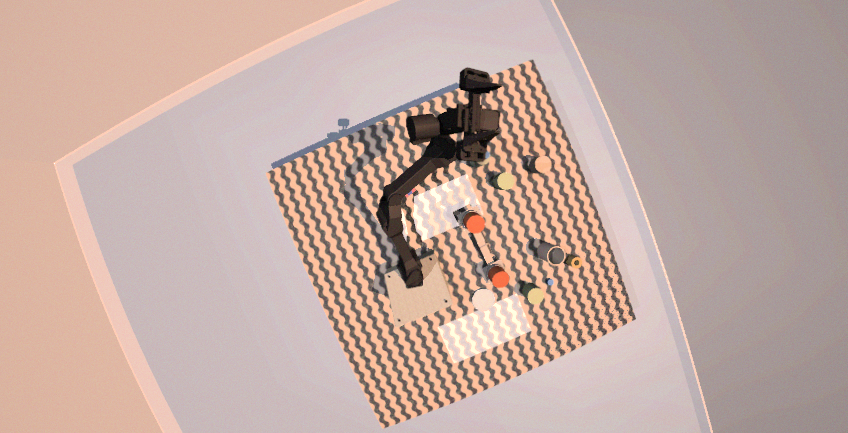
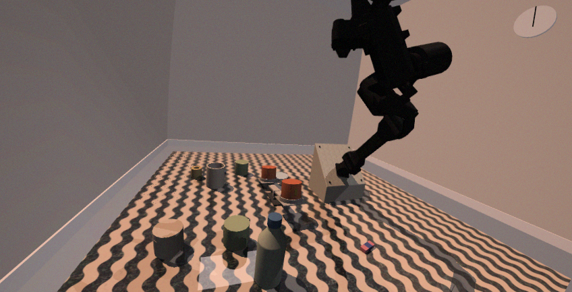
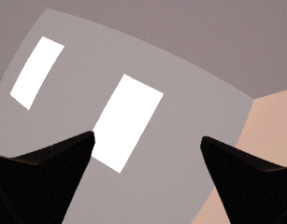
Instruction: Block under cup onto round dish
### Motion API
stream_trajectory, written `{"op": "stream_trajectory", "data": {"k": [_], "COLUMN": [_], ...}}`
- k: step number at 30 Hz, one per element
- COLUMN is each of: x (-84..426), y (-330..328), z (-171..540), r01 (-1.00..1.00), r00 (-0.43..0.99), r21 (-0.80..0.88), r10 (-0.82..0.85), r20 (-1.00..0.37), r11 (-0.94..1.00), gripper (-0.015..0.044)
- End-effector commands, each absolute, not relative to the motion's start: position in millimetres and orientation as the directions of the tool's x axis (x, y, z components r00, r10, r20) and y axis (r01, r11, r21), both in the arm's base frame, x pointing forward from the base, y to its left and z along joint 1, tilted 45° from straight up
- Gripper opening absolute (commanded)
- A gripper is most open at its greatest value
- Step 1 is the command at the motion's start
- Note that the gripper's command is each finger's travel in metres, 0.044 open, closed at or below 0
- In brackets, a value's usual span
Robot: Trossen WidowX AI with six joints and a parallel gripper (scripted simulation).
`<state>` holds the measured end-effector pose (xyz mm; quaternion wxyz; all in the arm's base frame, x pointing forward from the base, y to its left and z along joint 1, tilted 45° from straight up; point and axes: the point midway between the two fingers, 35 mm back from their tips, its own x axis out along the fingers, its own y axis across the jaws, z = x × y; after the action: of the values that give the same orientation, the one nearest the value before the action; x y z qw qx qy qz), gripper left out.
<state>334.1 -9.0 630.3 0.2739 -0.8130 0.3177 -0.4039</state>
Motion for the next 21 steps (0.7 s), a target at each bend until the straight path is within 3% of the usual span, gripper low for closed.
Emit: {"op": "stream_trajectory", "data": {"k": [1, 21], "x": [335, 381], "y": [-9, -29], "z": [630, 601], "r01": [-0.3, -0.677], "r00": [0.472, 0.541], "r21": [-0.698, -0.214], "r10": [-0.737, -0.673], "r20": [0.484, 0.504], "r11": [-0.65, -0.705], "gripper": [0.0426, 0.044]}}
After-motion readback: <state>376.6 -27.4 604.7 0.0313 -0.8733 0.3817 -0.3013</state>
